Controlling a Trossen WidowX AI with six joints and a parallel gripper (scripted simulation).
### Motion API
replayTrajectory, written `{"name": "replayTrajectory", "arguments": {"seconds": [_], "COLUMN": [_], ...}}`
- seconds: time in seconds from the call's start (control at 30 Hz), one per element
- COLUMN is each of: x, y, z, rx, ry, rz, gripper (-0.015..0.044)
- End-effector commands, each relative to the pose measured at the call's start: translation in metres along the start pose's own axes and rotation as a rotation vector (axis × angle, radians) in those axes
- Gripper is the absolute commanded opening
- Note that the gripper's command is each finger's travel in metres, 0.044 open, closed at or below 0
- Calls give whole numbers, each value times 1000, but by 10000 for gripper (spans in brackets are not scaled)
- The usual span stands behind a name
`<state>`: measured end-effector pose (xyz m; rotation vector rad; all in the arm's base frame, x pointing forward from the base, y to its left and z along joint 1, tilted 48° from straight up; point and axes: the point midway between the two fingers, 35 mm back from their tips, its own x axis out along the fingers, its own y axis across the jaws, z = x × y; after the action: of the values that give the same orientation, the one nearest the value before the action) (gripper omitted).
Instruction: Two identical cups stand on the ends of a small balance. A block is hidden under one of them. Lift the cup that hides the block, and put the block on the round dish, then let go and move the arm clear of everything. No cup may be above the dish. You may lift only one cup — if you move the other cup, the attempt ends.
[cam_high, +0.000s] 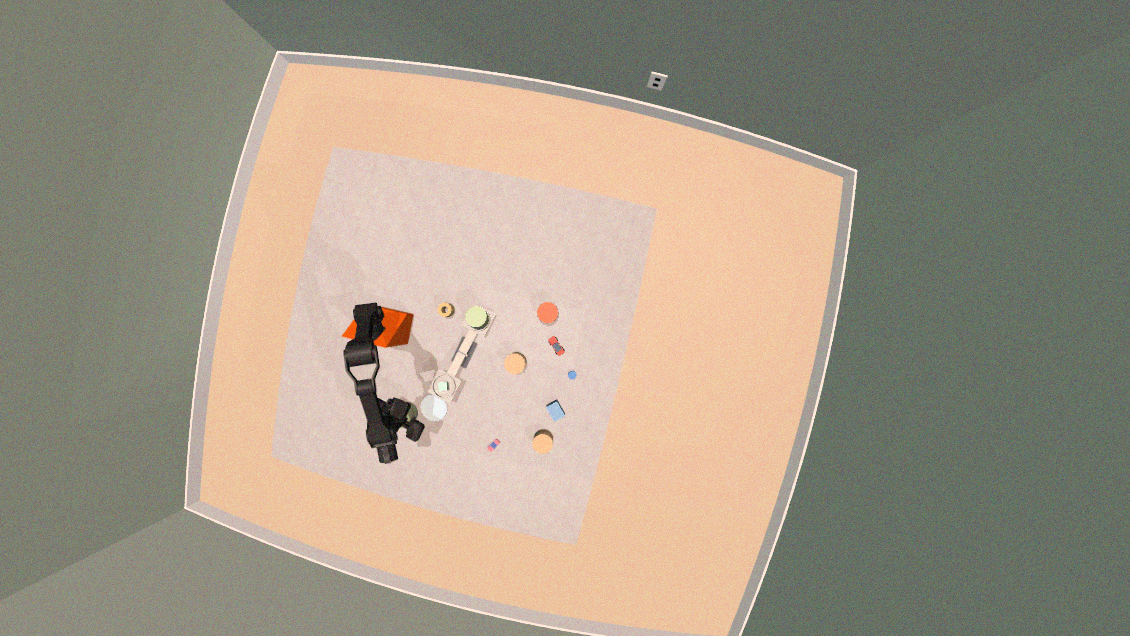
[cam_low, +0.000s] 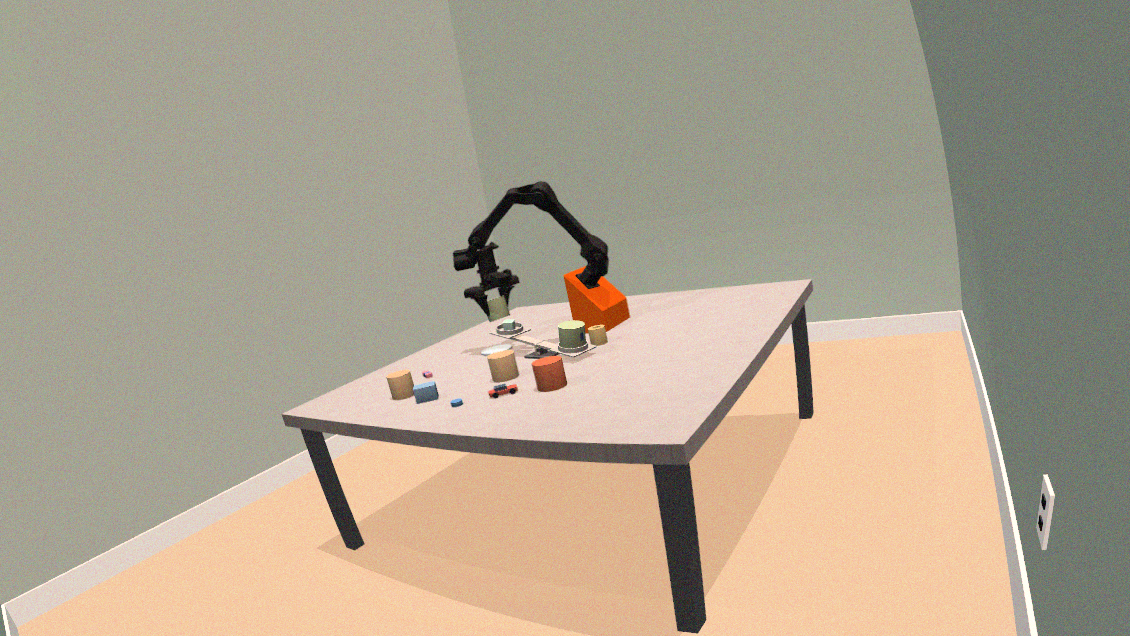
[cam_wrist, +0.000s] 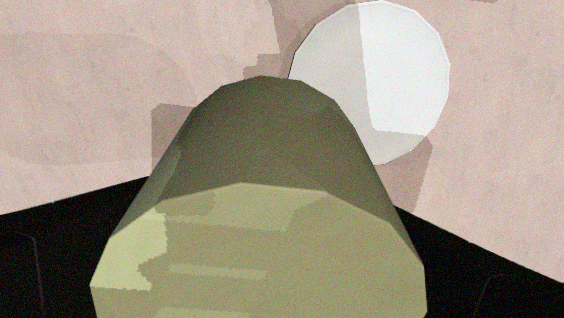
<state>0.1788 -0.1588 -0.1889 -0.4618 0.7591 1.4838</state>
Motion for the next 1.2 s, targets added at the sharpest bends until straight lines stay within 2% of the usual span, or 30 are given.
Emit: {"name": "replayTrajectory", "arguments": {"seconds": [0.0, 0.3, 0.53, 1.17], "x": [20, 33, 67, 89], "y": [20, 30, 30, 30], "z": [-22, -34, -33, -33], "rx": [-9, -14, -15, -15], "ry": [-1, 0, -1, -2], "rz": [-1, -1, -1, -2], "gripper": [0, 0, 0, 0]}}
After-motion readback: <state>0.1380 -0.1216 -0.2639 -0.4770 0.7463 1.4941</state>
